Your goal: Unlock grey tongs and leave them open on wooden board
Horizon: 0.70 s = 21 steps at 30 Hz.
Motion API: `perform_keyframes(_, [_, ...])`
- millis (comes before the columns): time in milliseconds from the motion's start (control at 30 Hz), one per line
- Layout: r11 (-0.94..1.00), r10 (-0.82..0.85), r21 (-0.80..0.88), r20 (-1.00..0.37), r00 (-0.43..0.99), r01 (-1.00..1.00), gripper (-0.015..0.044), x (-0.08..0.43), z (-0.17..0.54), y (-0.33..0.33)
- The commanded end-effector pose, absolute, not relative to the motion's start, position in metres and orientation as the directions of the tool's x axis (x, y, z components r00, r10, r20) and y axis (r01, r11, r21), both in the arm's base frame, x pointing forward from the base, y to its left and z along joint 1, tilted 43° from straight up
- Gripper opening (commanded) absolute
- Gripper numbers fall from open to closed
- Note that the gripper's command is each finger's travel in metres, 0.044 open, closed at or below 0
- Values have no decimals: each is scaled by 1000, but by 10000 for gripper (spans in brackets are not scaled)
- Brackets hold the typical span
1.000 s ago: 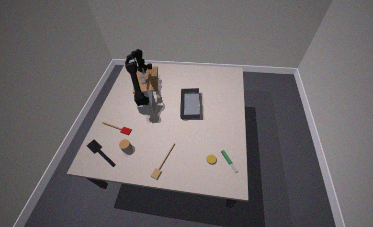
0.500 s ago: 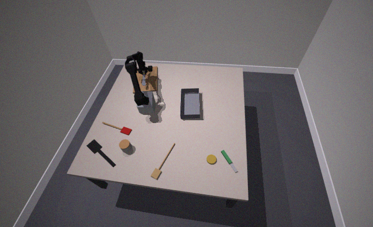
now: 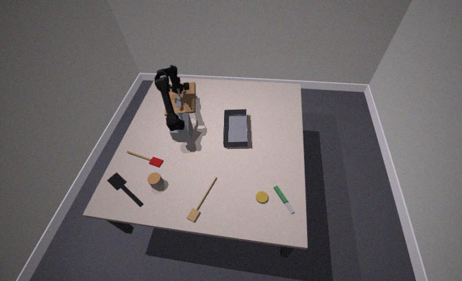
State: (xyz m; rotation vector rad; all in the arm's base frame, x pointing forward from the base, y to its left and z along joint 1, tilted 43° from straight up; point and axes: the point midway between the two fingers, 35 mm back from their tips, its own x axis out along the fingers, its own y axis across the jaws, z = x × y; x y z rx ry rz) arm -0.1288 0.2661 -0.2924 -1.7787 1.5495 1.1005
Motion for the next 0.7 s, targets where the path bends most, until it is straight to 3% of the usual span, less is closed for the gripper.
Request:
perform_keyframes(0, [-200, -539, 117, -842, 9, -973, 7, -129, -292, 266])
perform_keyframes(533, [-200, -539, 117, -842, 9, -973, 427, -129, -292, 266])
perform_keyframes(667, [-200, -541, 117, -841, 10, -973, 440, -128, -290, 266])
